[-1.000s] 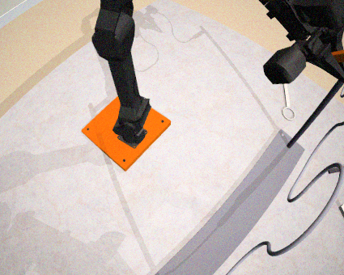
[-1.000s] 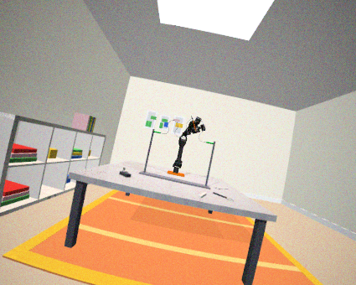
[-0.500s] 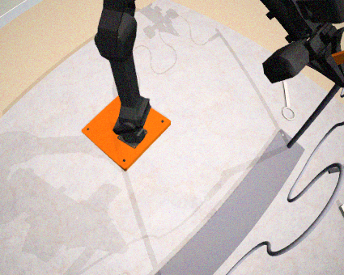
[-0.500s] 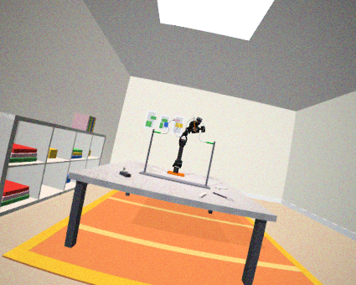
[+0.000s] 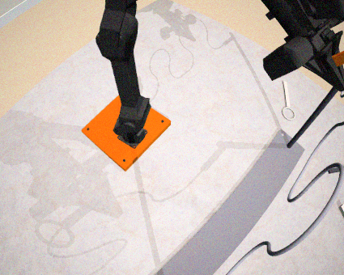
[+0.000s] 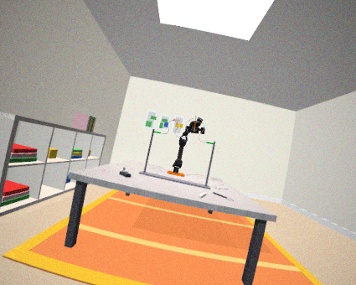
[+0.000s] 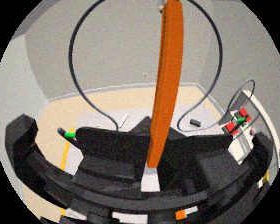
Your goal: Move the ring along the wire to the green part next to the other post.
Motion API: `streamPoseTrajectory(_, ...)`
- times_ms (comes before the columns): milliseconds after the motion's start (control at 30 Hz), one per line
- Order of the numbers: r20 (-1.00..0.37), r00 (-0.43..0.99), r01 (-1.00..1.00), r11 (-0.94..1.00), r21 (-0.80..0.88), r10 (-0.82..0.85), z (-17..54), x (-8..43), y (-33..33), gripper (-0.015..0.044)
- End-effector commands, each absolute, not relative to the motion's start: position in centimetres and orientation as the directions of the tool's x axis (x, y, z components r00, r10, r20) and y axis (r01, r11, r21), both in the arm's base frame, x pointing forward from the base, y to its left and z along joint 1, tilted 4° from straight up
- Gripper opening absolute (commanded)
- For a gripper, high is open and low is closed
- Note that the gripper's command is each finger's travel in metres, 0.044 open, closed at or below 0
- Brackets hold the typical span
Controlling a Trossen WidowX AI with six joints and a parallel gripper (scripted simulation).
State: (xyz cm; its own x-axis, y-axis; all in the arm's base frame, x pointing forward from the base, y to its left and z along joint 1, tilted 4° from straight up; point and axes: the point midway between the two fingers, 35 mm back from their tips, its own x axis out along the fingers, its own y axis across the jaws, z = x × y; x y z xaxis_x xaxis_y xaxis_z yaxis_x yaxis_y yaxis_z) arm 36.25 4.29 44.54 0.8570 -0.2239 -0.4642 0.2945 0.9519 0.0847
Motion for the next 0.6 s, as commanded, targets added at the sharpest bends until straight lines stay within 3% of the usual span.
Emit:
streamPoseTrajectory(0,-0.464,0.851,0.294,0.955,0.032,-0.246,44.38,36.26,4.13,-0.0150)
streamPoseTrajectory(567,-0.435,0.837,0.282,0.943,-0.177,-0.332,44.39,36.12,3.34,-0.0150)
